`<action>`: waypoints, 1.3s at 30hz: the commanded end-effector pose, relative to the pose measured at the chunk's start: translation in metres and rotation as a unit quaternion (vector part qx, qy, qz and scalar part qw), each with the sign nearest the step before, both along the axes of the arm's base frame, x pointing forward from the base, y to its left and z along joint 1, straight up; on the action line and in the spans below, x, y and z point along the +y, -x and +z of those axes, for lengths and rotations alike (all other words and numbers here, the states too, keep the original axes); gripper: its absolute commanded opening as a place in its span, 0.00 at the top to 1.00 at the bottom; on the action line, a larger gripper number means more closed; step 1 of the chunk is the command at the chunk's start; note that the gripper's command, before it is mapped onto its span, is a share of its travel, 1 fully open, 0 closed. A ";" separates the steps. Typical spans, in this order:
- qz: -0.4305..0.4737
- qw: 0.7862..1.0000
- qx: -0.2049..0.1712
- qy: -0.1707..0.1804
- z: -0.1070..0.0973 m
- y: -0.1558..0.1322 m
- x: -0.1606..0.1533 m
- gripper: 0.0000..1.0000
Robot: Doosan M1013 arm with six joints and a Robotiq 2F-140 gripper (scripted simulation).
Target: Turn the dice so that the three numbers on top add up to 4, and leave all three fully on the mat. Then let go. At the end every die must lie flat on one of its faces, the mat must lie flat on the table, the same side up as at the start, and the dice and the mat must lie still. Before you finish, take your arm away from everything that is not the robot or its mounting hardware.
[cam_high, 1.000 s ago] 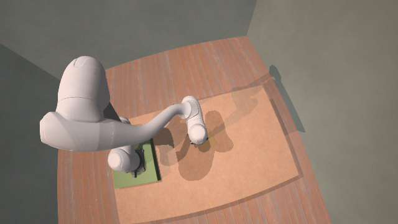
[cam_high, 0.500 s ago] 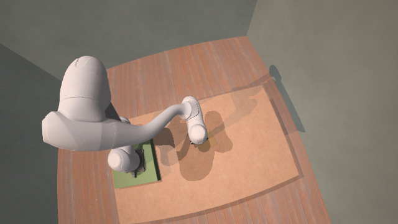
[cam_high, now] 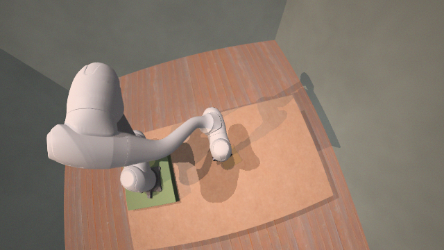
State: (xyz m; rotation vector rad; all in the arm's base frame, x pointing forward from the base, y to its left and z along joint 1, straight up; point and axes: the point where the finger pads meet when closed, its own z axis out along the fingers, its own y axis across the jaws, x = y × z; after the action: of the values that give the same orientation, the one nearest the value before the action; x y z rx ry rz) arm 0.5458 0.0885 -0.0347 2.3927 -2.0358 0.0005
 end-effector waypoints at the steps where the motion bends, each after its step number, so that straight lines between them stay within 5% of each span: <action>1: 0.000 1.000 0.000 0.000 0.000 0.000 0.000 0.91; 39: 0.000 1.000 0.000 0.000 -0.004 0.000 0.000 0.91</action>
State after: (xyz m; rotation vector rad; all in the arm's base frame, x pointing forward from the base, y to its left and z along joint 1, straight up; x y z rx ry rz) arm 0.5458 0.0885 -0.0386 2.3927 -2.0358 0.0005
